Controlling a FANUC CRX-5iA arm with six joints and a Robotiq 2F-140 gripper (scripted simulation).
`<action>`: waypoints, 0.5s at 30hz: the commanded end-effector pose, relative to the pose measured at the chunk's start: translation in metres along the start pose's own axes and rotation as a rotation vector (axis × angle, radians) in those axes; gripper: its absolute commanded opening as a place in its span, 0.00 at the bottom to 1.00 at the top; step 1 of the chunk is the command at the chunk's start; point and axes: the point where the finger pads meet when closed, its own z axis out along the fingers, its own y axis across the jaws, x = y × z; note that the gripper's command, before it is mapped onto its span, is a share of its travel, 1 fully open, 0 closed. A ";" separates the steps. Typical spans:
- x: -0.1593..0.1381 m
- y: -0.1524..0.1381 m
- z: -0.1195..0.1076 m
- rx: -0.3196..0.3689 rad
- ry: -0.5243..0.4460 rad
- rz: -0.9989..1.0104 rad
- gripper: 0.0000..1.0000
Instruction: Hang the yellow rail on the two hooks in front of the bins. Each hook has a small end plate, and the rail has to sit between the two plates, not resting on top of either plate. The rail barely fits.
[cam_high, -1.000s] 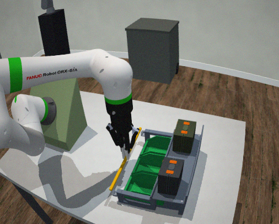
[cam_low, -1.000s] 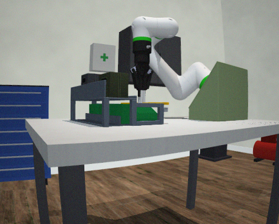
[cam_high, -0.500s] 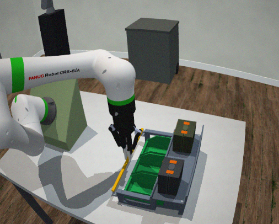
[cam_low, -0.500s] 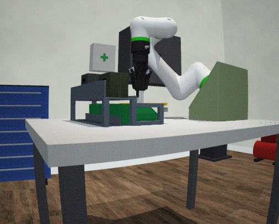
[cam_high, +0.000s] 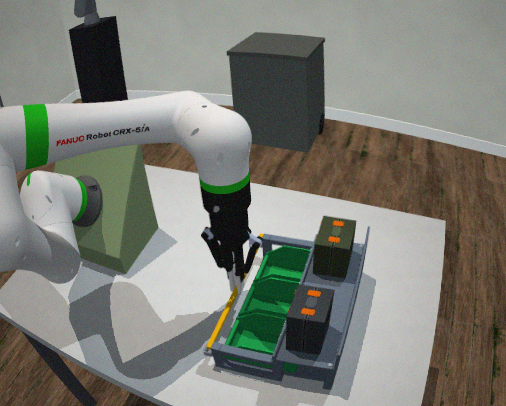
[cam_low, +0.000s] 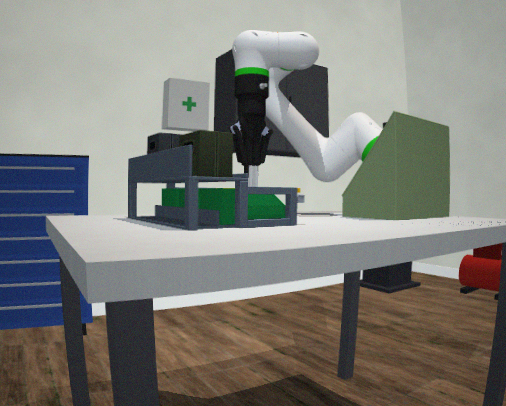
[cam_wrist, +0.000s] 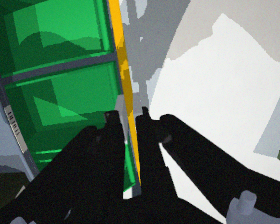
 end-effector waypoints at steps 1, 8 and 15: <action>0.000 0.000 0.003 0.002 0.000 0.000 0.00; 0.000 0.000 0.005 0.003 0.000 0.000 0.00; 0.000 0.000 0.005 0.003 0.000 0.000 0.00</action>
